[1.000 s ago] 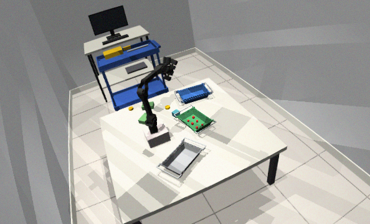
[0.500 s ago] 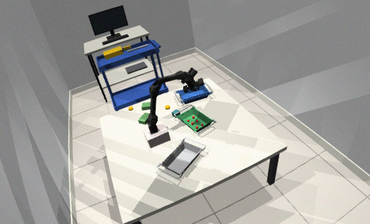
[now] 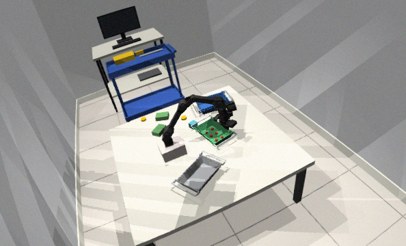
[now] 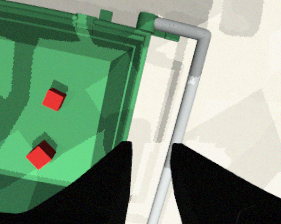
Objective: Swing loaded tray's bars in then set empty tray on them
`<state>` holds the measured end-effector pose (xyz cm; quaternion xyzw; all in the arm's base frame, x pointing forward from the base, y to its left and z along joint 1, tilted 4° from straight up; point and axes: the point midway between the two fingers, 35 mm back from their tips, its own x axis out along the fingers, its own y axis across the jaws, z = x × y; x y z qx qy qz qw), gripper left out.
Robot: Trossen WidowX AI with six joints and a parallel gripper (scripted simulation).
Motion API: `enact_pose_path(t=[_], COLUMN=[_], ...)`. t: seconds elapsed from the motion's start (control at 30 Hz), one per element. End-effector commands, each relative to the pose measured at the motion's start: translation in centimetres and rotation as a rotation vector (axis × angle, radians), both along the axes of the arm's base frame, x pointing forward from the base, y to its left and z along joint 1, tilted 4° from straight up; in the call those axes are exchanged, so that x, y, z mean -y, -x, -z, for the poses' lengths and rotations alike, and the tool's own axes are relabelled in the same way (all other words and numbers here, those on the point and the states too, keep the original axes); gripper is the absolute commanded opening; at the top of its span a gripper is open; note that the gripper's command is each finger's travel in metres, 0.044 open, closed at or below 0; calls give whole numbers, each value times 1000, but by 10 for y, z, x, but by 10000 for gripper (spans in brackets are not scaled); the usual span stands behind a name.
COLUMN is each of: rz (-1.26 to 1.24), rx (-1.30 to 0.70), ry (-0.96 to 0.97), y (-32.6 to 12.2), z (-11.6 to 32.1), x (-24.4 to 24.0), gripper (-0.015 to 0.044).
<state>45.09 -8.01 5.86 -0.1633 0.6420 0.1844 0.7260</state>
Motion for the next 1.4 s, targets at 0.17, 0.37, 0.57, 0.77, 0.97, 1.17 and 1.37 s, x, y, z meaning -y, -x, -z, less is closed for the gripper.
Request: enact_pose_path(t=[0.17, 0.37, 0.57, 0.77, 0.97, 1.17, 1.37], rz=[158, 158, 158, 158, 158, 158, 158], rx=[-123, -123, -123, -123, -123, -124, -124], ry=[1, 1, 0, 0, 0, -1, -3], y=[20, 20, 21, 21, 23, 28, 34], z=[31, 54, 87, 91, 75, 60, 54], x=[41, 40, 38, 38, 31, 20, 3], gripper=[84, 84, 84, 84, 84, 84, 84])
